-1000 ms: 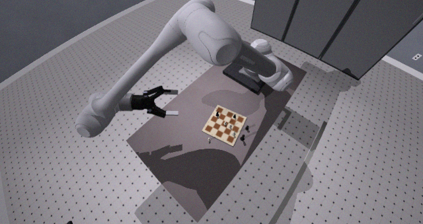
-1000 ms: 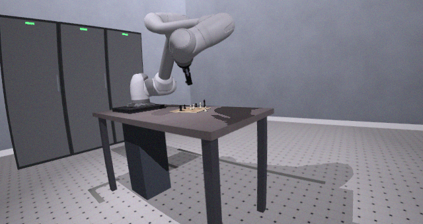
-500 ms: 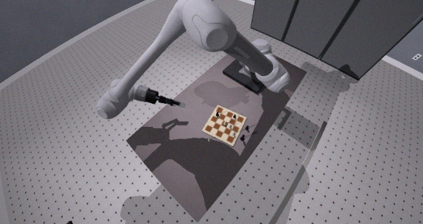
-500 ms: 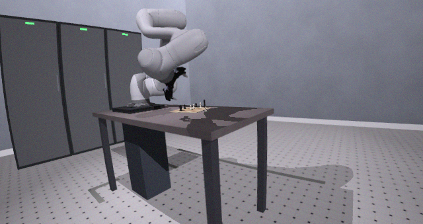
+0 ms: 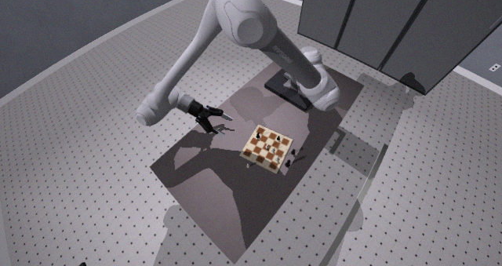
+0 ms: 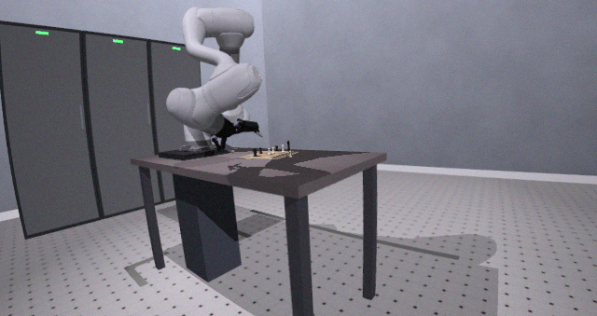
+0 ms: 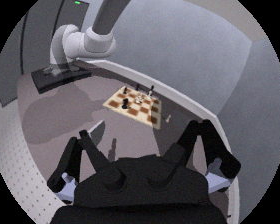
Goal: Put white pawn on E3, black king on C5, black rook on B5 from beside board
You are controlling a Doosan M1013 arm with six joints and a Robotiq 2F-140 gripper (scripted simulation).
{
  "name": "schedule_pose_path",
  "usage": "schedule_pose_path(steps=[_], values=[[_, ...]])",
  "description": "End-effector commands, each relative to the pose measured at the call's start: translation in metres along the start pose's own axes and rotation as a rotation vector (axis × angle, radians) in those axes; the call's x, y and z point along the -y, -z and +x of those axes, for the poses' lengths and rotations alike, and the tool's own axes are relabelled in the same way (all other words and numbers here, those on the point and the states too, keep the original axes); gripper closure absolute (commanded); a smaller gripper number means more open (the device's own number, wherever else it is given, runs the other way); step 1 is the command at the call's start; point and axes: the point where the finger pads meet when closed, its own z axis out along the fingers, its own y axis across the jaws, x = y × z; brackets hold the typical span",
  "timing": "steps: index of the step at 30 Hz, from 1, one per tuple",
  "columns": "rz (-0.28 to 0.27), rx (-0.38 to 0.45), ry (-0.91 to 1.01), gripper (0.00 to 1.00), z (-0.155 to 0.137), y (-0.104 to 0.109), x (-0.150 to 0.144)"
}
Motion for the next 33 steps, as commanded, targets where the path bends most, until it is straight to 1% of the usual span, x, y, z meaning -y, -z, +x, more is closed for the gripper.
schedule_pose_path(steps=[1,2,4,6,9,33], values=[[-0.018,0.043,-0.136,0.00,-0.006,-0.007,0.014],[-0.018,0.043,-0.136,0.00,-0.006,-0.007,0.014],[-0.040,0.070,-0.253,0.00,-0.011,-0.013,0.026],[-0.055,0.086,-0.328,0.00,-0.013,-0.017,0.034],[-0.065,0.096,-0.375,0.00,-0.015,-0.020,0.039],[-0.066,0.097,-0.379,0.00,-0.015,-0.020,0.040]])
